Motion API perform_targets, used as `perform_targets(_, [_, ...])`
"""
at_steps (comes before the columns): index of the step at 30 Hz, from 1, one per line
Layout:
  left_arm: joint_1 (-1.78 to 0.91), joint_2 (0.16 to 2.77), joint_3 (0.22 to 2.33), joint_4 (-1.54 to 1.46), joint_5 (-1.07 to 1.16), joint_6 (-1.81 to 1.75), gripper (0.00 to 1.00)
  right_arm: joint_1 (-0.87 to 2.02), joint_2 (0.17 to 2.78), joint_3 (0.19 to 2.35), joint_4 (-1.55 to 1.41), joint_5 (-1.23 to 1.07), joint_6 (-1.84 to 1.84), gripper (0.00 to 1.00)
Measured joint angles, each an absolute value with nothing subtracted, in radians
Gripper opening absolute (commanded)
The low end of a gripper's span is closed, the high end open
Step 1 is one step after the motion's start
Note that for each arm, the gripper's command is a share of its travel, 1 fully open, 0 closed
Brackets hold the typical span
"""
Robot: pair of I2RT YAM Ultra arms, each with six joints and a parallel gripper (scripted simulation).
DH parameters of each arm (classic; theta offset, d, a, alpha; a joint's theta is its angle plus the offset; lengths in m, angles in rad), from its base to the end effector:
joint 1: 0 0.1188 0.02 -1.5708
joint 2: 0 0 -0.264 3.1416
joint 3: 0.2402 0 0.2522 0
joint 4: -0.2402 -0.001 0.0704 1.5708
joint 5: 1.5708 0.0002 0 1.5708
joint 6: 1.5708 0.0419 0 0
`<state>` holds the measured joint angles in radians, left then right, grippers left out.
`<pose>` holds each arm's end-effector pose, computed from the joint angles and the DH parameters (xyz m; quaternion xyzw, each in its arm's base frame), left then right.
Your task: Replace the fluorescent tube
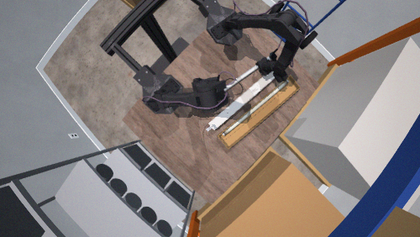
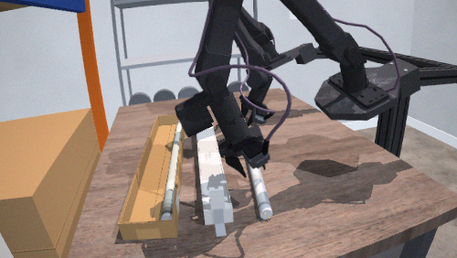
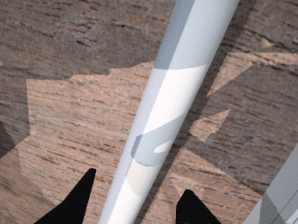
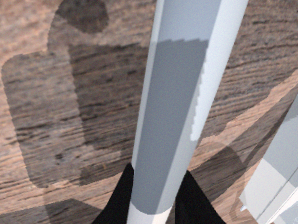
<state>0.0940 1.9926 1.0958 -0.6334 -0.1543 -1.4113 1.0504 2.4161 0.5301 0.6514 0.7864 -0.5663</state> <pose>0.3300 0.0386 0.0940 -0.6825 0.7265 0.0485 0.0632 0.1399 0.1865 -0.0520 -0.6143 0.6753 -0.3297 0.2406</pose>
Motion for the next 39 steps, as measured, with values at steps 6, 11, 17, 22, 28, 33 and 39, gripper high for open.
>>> perform_targets(6, [0.100,2.028,1.087,-0.601,-0.154,-1.405,0.49,1.050,2.416,0.530,0.651,0.786,-0.566,0.11])
perform_targets(11, [0.106,2.050,1.071,-0.536,-0.154,-1.396,0.49,1.050,2.416,0.530,0.651,0.786,-0.566,0.11])
perform_targets(17, [0.109,2.080,1.065,-0.512,-0.154,-1.392,0.49,1.050,2.416,0.530,0.651,0.786,-0.566,0.11])
perform_targets(22, [0.109,2.078,1.069,-0.508,-0.154,-1.392,0.49,1.050,2.416,0.530,0.651,0.786,-0.566,0.11])
perform_targets(28, [0.109,2.078,1.069,-0.508,-0.154,-1.392,0.11,1.050,2.416,0.530,0.651,0.786,-0.566,0.11])
perform_targets(33, [0.109,2.078,1.069,-0.508,-0.154,-1.392,0.11,1.050,2.416,0.530,0.651,0.786,-0.566,0.11])
perform_targets(39, [0.109,2.078,1.069,-0.508,-0.154,-1.392,0.11,1.050,2.416,0.530,0.651,0.786,-0.566,0.11])
